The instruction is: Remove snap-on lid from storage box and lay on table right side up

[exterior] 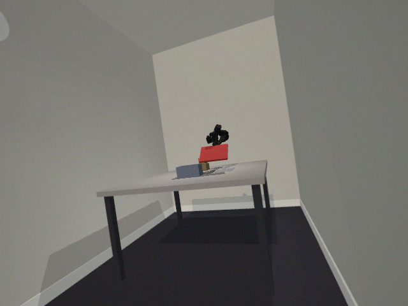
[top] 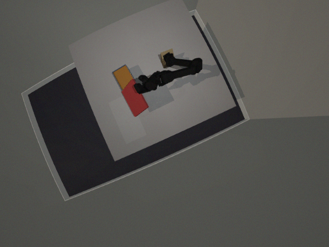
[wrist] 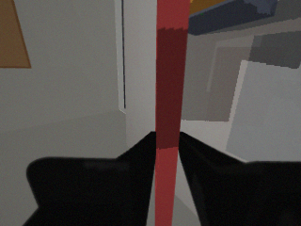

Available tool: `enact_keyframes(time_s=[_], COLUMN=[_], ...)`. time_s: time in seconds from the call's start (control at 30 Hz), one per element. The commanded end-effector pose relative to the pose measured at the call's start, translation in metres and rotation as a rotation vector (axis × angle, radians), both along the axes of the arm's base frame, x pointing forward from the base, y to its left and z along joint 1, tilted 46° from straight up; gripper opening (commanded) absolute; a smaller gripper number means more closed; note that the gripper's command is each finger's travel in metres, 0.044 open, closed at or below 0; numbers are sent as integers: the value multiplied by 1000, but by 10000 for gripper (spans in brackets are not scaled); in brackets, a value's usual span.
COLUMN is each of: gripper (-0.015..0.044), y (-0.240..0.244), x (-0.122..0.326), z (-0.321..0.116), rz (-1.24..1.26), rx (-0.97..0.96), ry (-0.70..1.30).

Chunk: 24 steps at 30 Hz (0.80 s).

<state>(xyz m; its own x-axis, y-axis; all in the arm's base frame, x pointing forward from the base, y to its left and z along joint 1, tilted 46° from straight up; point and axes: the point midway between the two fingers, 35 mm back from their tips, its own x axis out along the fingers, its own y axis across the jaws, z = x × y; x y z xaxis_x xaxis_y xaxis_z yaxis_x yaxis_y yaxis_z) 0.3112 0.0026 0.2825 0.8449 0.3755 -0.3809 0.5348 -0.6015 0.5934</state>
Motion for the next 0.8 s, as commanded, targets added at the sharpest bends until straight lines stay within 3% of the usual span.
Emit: enact_keyframes(time_s=[0.0, 0.77], gripper=[0, 0], y=[5, 38], x=[-1, -7], z=[12, 44], rz=[-11, -11], rx=[-4, -2], ry=[-13, -15])
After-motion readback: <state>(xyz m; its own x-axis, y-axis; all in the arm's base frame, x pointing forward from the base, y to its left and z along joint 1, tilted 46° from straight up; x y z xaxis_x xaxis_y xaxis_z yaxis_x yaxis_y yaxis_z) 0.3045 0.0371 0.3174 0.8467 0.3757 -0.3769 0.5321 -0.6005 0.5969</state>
